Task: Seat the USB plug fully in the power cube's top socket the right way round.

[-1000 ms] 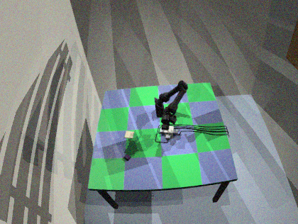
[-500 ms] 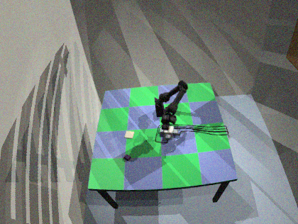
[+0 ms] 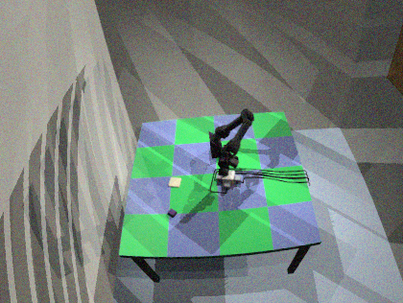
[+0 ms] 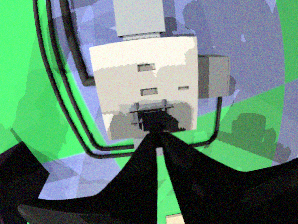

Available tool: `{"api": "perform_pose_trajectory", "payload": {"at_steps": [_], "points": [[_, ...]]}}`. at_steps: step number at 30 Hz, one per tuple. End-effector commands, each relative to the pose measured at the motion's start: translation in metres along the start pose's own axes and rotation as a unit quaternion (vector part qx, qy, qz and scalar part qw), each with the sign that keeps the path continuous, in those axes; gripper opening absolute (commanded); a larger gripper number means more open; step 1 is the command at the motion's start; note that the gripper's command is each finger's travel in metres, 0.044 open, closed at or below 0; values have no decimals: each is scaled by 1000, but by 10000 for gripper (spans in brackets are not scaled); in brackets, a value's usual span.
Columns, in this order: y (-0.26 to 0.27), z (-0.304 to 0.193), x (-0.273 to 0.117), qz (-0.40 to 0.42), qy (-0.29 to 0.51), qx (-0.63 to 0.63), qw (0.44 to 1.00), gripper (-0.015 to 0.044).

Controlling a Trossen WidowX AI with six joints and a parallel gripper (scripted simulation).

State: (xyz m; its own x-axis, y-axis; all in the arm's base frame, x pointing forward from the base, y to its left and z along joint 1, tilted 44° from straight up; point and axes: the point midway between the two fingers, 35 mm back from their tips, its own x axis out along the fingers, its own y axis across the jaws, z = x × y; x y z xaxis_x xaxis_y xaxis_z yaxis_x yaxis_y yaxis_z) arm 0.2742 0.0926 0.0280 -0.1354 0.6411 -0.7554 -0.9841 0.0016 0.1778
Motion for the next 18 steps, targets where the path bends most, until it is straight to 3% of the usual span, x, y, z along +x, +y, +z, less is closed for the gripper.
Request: {"api": "perform_pose_trajectory", "payload": {"at_steps": [1, 6, 10, 18], "points": [[1, 1, 3, 3, -1, -1, 1000, 0], [1, 1, 3, 3, -1, -1, 1000, 0], [0, 0, 0, 0, 0, 0, 1000, 95], [0, 0, 0, 0, 0, 0, 1000, 95]]}}
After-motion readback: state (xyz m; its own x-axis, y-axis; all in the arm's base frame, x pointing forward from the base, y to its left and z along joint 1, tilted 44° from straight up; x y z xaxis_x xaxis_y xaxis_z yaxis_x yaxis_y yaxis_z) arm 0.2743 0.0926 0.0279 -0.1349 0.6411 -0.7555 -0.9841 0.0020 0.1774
